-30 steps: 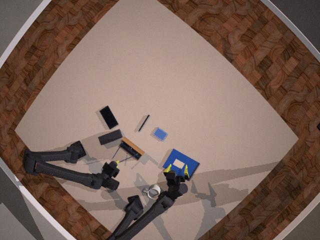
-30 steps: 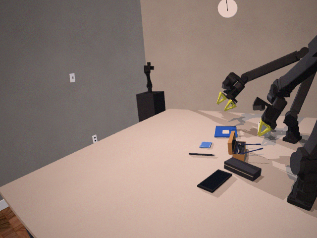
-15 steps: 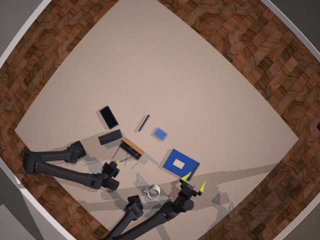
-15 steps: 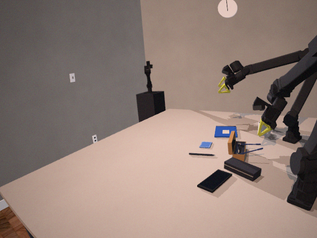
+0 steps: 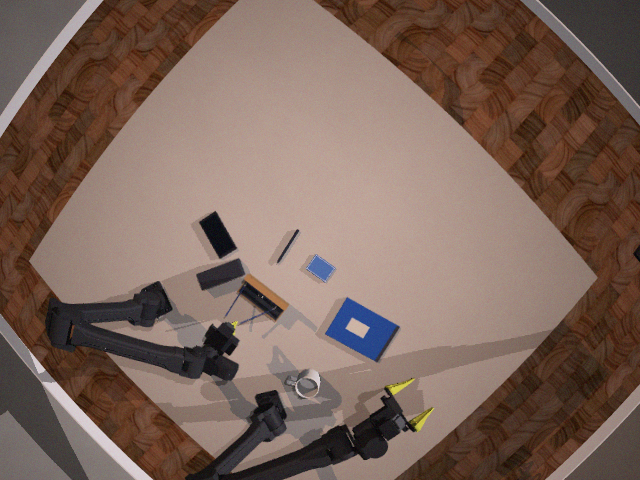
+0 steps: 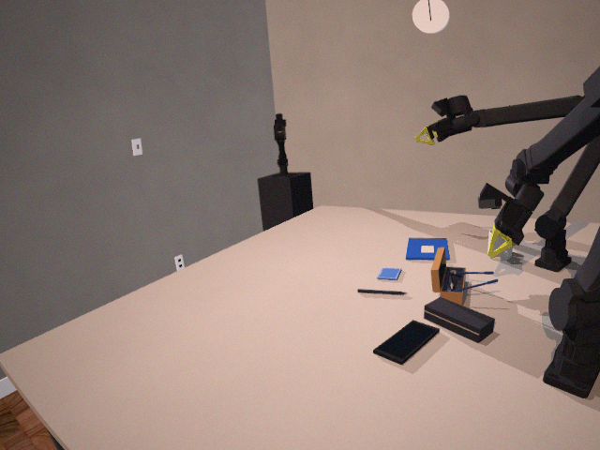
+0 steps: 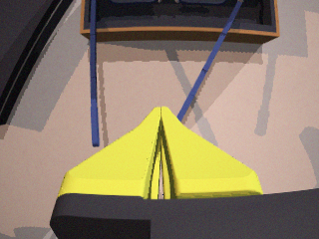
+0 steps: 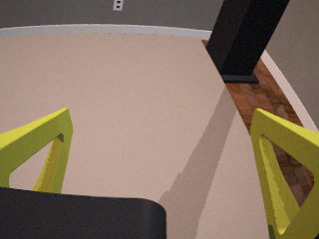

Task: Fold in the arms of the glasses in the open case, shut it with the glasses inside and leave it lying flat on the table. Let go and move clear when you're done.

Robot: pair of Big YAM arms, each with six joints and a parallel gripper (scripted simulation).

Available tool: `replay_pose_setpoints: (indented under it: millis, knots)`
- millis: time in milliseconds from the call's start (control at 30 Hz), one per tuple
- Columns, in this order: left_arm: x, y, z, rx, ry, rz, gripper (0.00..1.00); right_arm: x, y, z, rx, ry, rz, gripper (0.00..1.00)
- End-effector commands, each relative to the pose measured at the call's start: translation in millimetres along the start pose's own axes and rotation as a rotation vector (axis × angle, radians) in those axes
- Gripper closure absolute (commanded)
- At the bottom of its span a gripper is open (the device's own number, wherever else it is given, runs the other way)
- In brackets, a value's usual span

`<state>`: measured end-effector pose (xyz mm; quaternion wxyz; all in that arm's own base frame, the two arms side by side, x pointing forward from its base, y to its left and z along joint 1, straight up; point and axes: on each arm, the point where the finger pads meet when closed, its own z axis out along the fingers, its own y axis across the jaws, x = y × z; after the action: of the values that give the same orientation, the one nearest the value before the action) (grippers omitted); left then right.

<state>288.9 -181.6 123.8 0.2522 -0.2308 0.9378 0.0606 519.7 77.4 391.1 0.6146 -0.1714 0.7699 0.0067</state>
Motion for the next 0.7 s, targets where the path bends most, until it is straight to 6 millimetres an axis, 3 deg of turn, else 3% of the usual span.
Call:
replay_pose_setpoints:
  millis: [0,33,100,167,233,267,333,367,433,467,500,533,667]
  knots:
    - [-3.7,-2.6,2.2,0.001,0.001,-0.007,1.0,-76.1,-46.7,-13.6,0.107,-0.159,0.127,0.0]
    - [-3.7,-2.6,2.2,0.001,0.001,-0.007,1.0,-86.0,-52.4,-27.3,0.134,-0.205,0.146,0.0]
    - [-3.7,-2.6,2.2,0.001,0.001,-0.007,1.0,-86.0,-52.4,-27.3,0.134,-0.205,0.146,0.0]
    - [-3.7,-2.6,2.2,0.001,0.001,-0.007,1.0,-86.6,-70.7,-17.1,0.167,-0.195,0.191,0.0]
    - [-3.7,-2.6,2.2,0.001,0.001,-0.007,1.0,-100.1,-87.9,-27.7,0.21,-0.241,0.234,0.0]
    - [-3.7,-2.6,2.2,0.001,0.001,-0.007,1.0,-122.2,-96.0,-55.6,0.239,-0.31,0.249,0.0]
    - [-3.7,-2.6,2.2,0.001,0.001,-0.007,1.0,-109.7,-104.6,-40.2,0.257,-0.283,0.276,0.0]
    - [-3.7,-2.6,2.2,0.001,0.001,-0.007,1.0,-116.8,-108.1,-48.1,0.269,-0.305,0.276,0.0]
    - [-3.7,-2.6,2.2,0.001,0.001,-0.007,1.0,-105.7,-104.3,-36.7,0.265,-0.27,0.267,0.0]
    - [-3.7,-2.6,2.2,0.001,0.001,-0.007,1.0,-102.7,-94.2,-47.7,0.254,-0.281,0.247,0.0]
    - [-3.7,-2.6,2.2,0.001,0.001,-0.007,1.0,-134.1,-99.2,-65.5,0.264,-0.337,0.227,0.0]
    - [-3.7,-2.6,2.2,0.001,0.001,-0.007,1.0,-134.1,-111.7,-71.7,0.292,-0.334,0.218,0.0]
    - [-3.7,-2.6,2.2,0.001,0.001,-0.007,1.0,-135.6,-110.3,-73.1,0.284,-0.342,0.218,0.0]
